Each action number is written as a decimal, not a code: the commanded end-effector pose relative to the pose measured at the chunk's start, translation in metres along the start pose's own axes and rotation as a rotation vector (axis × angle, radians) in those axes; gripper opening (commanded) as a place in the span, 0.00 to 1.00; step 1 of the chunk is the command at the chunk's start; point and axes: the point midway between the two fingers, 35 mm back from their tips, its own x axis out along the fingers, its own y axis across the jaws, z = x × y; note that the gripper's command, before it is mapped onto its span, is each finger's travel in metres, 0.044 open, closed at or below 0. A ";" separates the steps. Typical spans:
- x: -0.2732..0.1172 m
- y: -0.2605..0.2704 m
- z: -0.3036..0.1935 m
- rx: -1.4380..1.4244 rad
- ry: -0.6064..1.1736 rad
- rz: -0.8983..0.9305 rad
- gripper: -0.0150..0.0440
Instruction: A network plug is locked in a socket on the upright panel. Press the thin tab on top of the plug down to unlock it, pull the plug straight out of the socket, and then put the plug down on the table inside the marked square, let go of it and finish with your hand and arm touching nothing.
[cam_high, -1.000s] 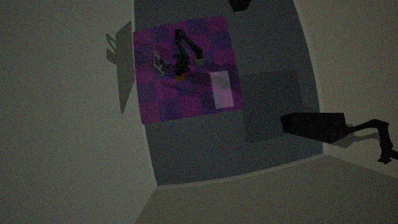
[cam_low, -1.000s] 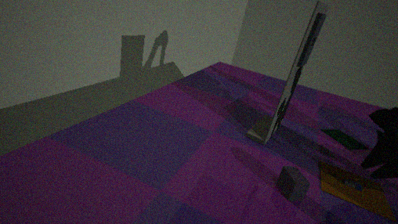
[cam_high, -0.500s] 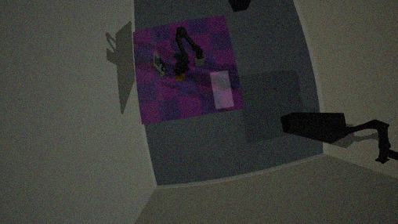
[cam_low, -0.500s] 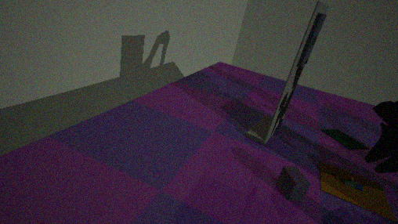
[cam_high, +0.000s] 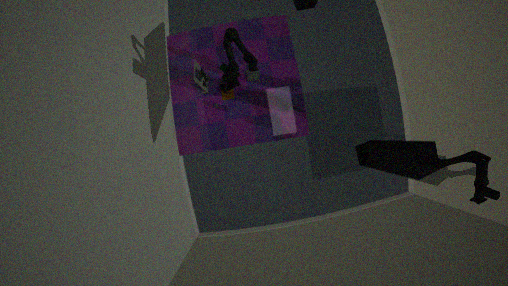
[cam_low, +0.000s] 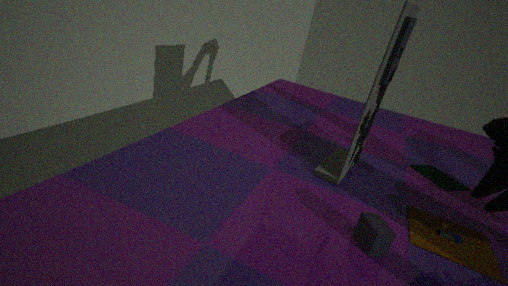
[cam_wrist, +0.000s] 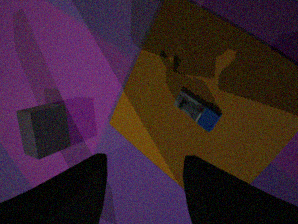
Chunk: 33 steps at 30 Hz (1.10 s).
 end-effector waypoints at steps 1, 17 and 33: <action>-0.007 0.007 0.002 0.013 -0.005 0.009 0.52; -0.026 0.017 0.002 0.013 -0.006 0.010 0.52; -0.039 0.022 0.001 0.000 -0.003 0.002 0.52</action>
